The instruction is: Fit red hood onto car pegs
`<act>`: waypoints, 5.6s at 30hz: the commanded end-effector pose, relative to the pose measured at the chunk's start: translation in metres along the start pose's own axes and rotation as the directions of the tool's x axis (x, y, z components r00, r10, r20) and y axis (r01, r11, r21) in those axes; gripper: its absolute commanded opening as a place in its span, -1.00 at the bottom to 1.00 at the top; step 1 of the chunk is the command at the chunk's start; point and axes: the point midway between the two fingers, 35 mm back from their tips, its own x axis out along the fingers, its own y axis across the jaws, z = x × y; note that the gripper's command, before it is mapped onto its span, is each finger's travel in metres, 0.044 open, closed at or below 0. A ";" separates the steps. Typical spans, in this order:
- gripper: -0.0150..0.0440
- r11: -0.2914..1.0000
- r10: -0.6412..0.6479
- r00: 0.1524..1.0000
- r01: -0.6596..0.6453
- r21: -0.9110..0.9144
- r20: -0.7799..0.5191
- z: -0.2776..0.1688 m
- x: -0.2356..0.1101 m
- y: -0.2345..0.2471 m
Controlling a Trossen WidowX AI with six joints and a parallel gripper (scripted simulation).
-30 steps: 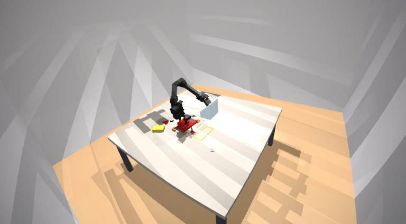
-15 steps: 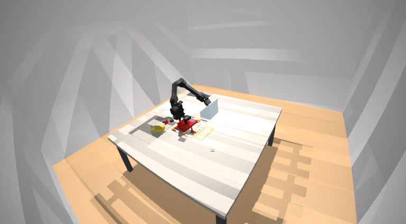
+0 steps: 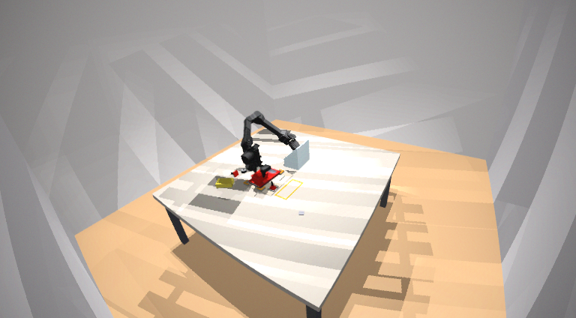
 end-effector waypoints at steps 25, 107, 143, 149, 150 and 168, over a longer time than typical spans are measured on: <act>-0.49 1.000 -0.003 1.000 0.003 -0.005 -0.001 -0.001 -0.003 0.000; -0.49 1.000 -0.005 1.000 0.005 -0.014 0.012 -0.001 -0.002 0.000; -0.49 1.000 -0.005 1.000 0.005 -0.013 0.013 0.000 0.011 0.000; -0.49 1.000 -0.004 1.000 0.004 -0.011 0.013 0.000 0.012 0.000; -0.49 1.000 -0.003 1.000 0.003 -0.010 0.013 0.000 0.012 0.000; 0.93 1.000 -0.001 1.000 0.001 -0.008 0.013 0.000 0.011 0.000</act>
